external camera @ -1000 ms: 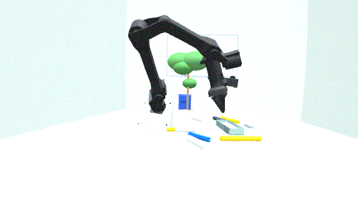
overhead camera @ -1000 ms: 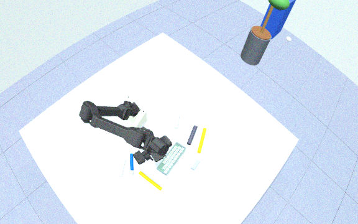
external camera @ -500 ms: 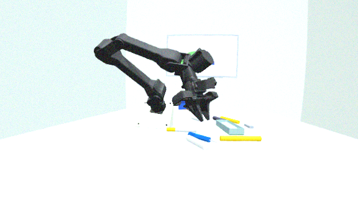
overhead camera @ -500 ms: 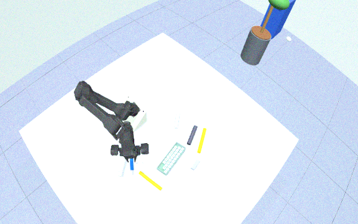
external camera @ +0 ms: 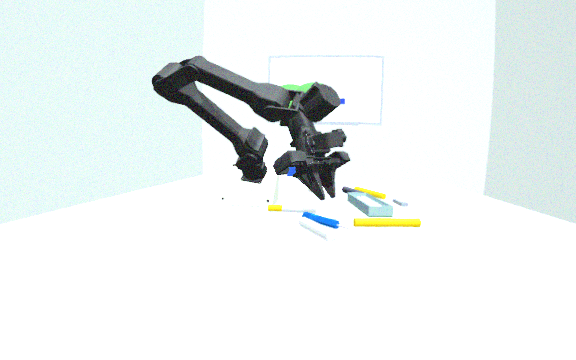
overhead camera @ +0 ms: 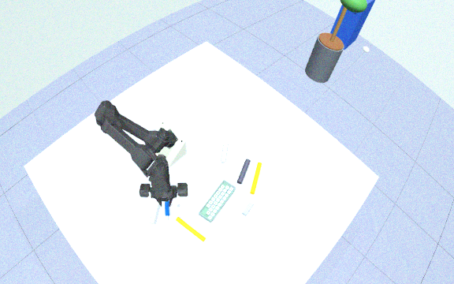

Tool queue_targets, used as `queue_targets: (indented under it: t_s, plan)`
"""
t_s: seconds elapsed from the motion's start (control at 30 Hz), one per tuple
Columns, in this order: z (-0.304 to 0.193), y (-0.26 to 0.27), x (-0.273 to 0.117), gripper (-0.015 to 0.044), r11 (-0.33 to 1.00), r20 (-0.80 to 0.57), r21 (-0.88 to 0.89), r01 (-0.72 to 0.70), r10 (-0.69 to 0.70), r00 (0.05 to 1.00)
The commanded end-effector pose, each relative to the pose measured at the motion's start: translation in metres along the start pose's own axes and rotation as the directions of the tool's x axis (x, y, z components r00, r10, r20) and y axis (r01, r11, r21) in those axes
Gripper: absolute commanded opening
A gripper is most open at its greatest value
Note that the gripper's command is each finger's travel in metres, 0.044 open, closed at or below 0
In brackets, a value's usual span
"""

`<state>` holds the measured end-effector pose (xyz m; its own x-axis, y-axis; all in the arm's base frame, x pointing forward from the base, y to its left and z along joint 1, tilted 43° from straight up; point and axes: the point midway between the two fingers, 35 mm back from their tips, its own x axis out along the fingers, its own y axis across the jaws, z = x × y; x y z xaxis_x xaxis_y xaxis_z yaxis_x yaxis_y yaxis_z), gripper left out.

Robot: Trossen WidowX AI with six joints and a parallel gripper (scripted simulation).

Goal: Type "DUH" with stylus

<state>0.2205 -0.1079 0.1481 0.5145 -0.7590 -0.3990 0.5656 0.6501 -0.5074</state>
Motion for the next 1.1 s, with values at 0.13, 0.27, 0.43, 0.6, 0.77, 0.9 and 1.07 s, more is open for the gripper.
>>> queue_targets:
  t_s: [0.13, 0.27, 0.43, 0.6, 0.77, 0.9, 1.07]
  plan:
    - [-0.004, 0.001, 0.005, 0.0150, 1.000, -0.001, -0.004, -0.003, 0.003, 1.000]
    - [-0.006, 0.001, 0.008, 0.0150, 1.000, -0.001, -0.004, -0.003, 0.003, 1.000]
    - [-0.009, 0.001, 0.011, 0.0150, 1.000, -0.001, -0.005, -0.003, 0.003, 1.000]
    - [-0.011, 0.001, 0.014, 0.0150, 1.000, -0.001, -0.005, -0.003, 0.003, 1.000]
    - [-0.012, 0.001, 0.017, 0.0150, 1.000, 0.000, -0.005, -0.002, 0.002, 1.000]
    - [-0.014, 0.001, 0.020, 0.0150, 1.000, 0.000, -0.005, -0.002, 0.002, 1.000]
    - [-0.016, 0.001, 0.023, 0.0150, 1.000, 0.000, -0.005, -0.002, 0.002, 1.000]
